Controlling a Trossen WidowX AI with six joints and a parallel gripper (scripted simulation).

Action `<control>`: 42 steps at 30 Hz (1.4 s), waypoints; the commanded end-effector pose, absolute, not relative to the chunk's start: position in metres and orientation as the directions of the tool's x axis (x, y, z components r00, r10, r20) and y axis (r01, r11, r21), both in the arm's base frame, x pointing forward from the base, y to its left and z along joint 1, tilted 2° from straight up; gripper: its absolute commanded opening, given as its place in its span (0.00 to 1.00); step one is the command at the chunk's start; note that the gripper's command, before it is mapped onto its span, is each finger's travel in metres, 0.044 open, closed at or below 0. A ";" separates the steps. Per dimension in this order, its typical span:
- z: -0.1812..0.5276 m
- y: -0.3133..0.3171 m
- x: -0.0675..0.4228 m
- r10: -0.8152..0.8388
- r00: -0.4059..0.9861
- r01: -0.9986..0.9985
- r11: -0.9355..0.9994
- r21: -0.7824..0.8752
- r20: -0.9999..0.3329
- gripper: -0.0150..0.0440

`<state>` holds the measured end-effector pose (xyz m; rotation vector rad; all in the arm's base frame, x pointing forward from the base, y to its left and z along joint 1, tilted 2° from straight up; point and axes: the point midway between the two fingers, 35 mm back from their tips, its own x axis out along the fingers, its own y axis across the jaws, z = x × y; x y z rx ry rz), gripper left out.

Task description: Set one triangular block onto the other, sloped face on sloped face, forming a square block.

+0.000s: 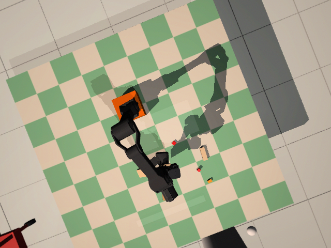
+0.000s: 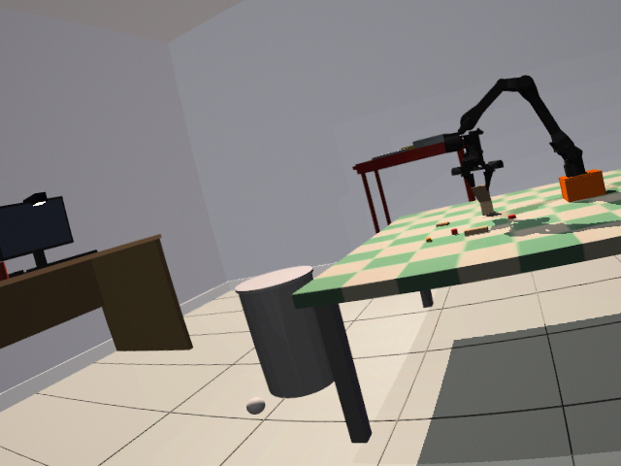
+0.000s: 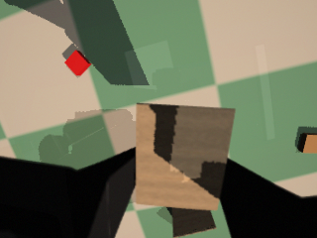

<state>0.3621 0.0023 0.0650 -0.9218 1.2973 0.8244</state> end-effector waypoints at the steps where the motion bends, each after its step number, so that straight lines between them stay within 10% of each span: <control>1: 0.069 0.002 0.365 -0.015 0.087 -0.960 0.268 -0.088 -0.996 0.25; 42: 0.108 -0.113 0.368 -0.033 0.052 -0.997 0.052 -0.053 -0.998 0.25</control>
